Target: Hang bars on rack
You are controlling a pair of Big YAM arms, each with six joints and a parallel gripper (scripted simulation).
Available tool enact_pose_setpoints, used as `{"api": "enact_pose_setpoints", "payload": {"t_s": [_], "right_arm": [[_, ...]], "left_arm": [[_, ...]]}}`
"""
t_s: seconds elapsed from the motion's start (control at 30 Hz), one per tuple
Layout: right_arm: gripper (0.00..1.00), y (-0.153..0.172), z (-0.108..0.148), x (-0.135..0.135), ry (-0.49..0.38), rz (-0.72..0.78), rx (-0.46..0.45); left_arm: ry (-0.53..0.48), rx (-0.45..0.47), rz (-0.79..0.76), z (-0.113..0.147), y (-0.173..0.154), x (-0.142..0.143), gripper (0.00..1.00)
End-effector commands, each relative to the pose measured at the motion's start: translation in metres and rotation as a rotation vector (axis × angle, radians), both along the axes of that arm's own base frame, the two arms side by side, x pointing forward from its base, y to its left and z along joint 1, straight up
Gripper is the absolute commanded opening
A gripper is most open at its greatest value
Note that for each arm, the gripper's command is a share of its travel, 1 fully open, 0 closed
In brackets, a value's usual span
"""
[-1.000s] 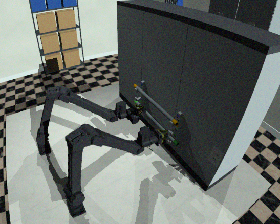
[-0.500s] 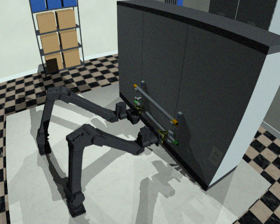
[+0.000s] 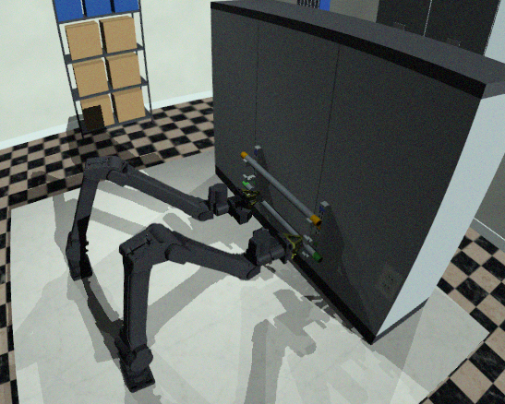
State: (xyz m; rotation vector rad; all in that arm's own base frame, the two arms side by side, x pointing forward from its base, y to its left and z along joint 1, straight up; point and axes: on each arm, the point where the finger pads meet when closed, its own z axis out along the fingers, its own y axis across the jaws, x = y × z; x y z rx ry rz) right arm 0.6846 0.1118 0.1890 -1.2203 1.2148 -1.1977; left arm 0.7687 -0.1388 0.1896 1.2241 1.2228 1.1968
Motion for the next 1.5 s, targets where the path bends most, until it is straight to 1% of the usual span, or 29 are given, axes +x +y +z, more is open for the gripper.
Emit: {"api": "enact_pose_setpoints", "payload": {"t_s": [0.0, 0.9, 1.47], "right_arm": [[0.00, -0.0022, 0.0256, 0.0071, -0.068, -0.003, 0.022], [0.00, -0.0022, 0.0187, 0.0022, -0.068, -0.003, 0.022], [0.00, -0.0022, 0.0200, 0.0001, -0.067, -0.003, 0.022]], "left_arm": [[-0.058, -0.021, 0.009, 0.0187, 0.0049, 0.0069, 0.00], [-0.058, -0.021, 0.009, 0.0114, 0.0050, 0.0023, 0.00], [-0.058, -0.021, 0.009, 0.0122, 0.0049, 0.0011, 0.00]]}}
